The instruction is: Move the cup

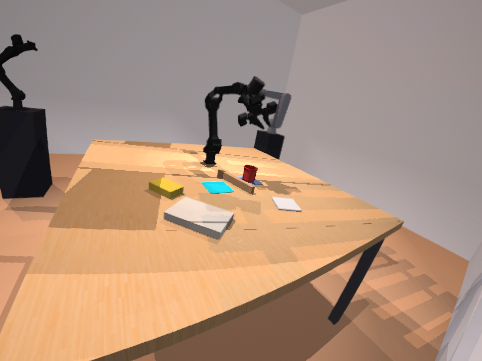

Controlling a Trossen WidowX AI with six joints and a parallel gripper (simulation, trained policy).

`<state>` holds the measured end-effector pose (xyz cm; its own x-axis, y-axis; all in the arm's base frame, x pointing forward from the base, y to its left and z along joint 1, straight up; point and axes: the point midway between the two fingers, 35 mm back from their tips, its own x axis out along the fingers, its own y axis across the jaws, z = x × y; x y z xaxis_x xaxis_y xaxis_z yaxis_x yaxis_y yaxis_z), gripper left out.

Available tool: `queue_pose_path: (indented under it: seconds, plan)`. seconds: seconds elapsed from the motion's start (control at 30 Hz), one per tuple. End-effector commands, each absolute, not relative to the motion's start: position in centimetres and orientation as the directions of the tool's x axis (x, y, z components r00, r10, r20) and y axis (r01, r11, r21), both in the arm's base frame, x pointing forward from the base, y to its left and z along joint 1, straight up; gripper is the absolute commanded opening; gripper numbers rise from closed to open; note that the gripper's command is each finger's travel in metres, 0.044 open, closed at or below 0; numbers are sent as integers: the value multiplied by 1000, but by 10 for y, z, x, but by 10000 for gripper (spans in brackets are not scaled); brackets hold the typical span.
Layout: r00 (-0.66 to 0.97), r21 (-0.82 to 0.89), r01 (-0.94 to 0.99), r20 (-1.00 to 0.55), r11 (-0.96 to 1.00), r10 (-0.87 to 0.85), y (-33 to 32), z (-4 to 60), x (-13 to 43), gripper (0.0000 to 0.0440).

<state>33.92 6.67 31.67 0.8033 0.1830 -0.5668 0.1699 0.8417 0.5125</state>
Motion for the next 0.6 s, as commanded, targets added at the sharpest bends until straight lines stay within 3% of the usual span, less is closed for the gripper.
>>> queue_pose_path:
  seconds: [0.0, 0.57]
  plan:
    - [762, 531, 219, -617, 819, 196, 74, 309, 341, 128]
    - [582, 513, 447, -789, 733, 197, 92, 285, 334, 119]
